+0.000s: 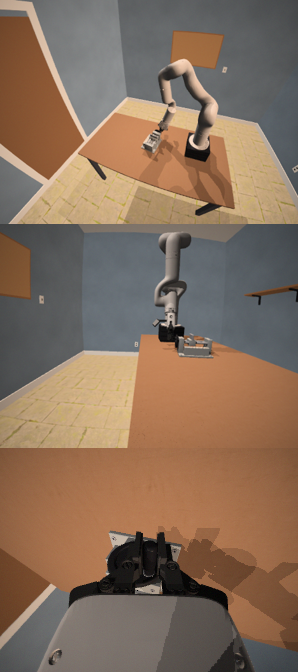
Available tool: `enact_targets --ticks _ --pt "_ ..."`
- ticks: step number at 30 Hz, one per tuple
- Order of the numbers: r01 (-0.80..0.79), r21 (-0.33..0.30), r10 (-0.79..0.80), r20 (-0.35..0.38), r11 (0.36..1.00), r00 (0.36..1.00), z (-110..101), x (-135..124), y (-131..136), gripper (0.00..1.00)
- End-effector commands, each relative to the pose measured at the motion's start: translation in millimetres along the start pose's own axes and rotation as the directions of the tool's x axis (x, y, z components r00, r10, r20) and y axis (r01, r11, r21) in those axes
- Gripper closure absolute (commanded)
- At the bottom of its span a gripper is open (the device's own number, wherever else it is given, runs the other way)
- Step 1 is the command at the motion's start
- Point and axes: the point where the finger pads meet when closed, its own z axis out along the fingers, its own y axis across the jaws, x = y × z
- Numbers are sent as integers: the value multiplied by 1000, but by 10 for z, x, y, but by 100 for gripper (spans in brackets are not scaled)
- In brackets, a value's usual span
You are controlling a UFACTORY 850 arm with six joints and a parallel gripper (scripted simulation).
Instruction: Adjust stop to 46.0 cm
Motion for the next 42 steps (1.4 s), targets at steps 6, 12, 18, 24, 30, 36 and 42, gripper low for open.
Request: enact_targets --ticks 6,12,18,24,30,36,42 --pt "0 2 0 0 1000 1000 -64 1 -155 94" --pt "0 2 0 0 1000 1000 -49 1 -290 94" --pt "0 2 0 0 1000 1000 -8 1 -365 94" --pt "0 2 0 0 1000 1000 89 1 -448 94" --pt "0 2 0 0 1000 1000 207 1 -480 94" --pt "0 2 0 0 1000 1000 285 1 -474 94" --pt "0 2 0 0 1000 1000 398 1 -421 94"
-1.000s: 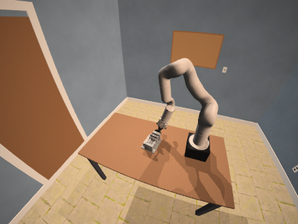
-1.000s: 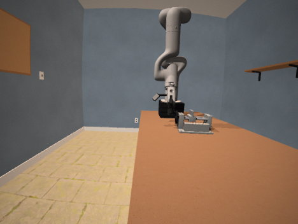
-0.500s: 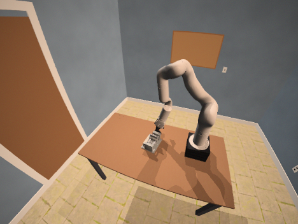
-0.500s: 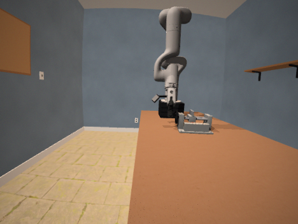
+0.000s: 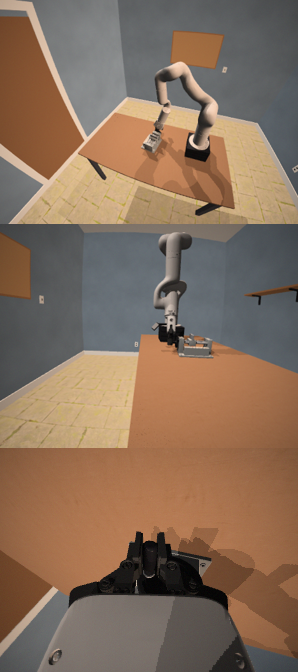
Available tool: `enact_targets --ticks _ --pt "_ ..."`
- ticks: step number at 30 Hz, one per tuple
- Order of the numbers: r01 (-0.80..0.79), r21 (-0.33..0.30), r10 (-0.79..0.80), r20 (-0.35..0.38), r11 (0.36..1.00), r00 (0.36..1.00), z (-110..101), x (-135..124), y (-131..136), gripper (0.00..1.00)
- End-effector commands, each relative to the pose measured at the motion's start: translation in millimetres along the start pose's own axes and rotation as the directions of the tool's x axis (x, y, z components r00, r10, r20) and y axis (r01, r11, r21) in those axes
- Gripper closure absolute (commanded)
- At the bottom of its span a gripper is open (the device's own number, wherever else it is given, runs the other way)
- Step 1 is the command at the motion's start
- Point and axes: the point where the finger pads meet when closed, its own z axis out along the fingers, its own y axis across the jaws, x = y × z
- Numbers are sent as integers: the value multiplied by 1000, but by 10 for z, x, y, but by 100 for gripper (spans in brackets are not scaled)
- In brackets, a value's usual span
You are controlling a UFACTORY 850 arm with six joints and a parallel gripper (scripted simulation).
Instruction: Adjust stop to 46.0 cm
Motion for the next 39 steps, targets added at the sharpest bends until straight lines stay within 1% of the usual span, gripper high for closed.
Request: enact_targets --ticks 1,6,8,16,23,25,32,39 --pt "0 0 0 0 1000 1000 89 0 51 94" --pt "0 0 0 0 1000 1000 159 0 145 94" --pt "0 0 0 0 1000 1000 159 0 145 94" --pt "0 0 0 0 1000 1000 177 0 332 94" --pt "0 0 0 0 1000 1000 102 0 468 94" --pt "0 0 0 0 1000 1000 102 0 468 94" --pt "0 0 0 0 1000 1000 -23 0 542 94" --pt "0 0 0 0 1000 1000 -145 0 551 94"
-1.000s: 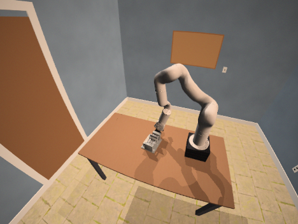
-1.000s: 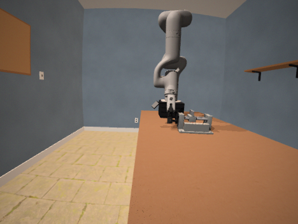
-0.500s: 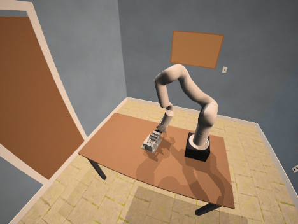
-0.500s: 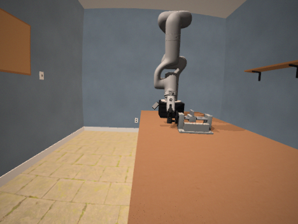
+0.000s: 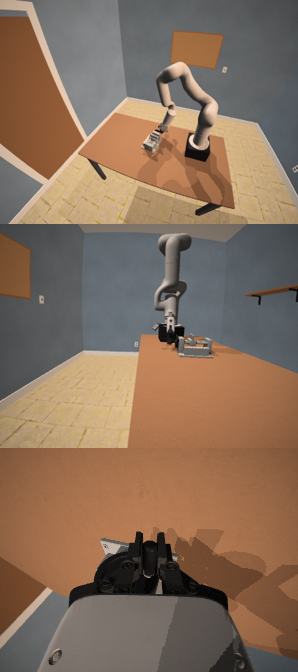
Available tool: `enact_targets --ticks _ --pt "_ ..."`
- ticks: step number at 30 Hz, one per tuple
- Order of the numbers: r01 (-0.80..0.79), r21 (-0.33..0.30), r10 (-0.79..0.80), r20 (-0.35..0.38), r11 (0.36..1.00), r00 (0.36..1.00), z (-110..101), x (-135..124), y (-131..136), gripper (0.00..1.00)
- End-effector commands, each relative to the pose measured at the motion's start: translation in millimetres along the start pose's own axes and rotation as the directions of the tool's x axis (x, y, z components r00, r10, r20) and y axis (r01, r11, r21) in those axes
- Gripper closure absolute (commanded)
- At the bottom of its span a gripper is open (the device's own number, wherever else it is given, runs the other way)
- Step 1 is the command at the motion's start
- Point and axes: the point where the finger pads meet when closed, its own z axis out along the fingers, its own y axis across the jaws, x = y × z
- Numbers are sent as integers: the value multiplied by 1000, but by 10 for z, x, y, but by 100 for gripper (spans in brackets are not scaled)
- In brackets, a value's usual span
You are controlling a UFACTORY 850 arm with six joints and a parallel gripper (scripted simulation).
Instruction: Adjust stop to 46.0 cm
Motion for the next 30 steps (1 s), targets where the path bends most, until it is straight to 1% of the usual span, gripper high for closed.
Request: enact_targets --ticks 1,3,10,18,20,30 --pt "0 2 0 0 1000 1000 -86 0 -10 94" --pt "0 2 0 0 1000 1000 -86 0 -10 94" --pt "0 2 0 0 1000 1000 -189 0 -52 94" --pt "0 2 0 0 1000 1000 -281 0 -150 94" --pt "0 2 0 0 1000 1000 -281 0 -150 94" --pt "0 2 0 0 1000 1000 -319 0 -312 94"
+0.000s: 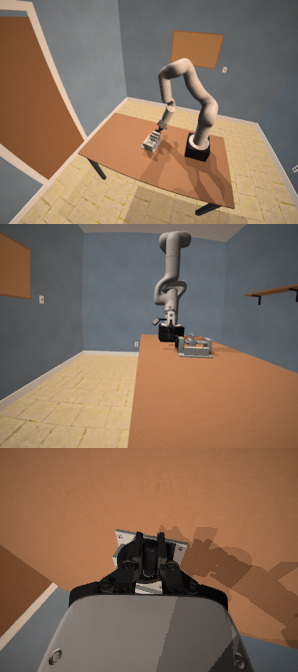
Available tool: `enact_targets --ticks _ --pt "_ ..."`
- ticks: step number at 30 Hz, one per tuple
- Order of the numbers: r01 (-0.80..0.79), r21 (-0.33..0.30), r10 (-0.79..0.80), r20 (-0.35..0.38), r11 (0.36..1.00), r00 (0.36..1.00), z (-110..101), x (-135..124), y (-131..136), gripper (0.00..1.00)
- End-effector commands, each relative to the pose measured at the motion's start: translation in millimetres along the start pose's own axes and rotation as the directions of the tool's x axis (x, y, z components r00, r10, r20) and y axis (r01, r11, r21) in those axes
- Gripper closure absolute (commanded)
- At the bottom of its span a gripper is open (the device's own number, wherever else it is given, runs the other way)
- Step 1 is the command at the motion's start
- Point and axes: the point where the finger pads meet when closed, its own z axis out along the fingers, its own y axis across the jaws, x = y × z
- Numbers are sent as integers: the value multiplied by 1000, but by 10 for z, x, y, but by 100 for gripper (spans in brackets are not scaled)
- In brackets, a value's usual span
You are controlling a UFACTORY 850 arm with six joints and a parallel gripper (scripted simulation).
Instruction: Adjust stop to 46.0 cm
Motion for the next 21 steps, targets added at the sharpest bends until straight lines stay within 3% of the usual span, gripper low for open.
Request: enact_targets --ticks 1,21 --pt "0 4 0 0 1000 1000 -5 0 -102 94" --pt "0 4 0 0 1000 1000 129 0 -312 94"
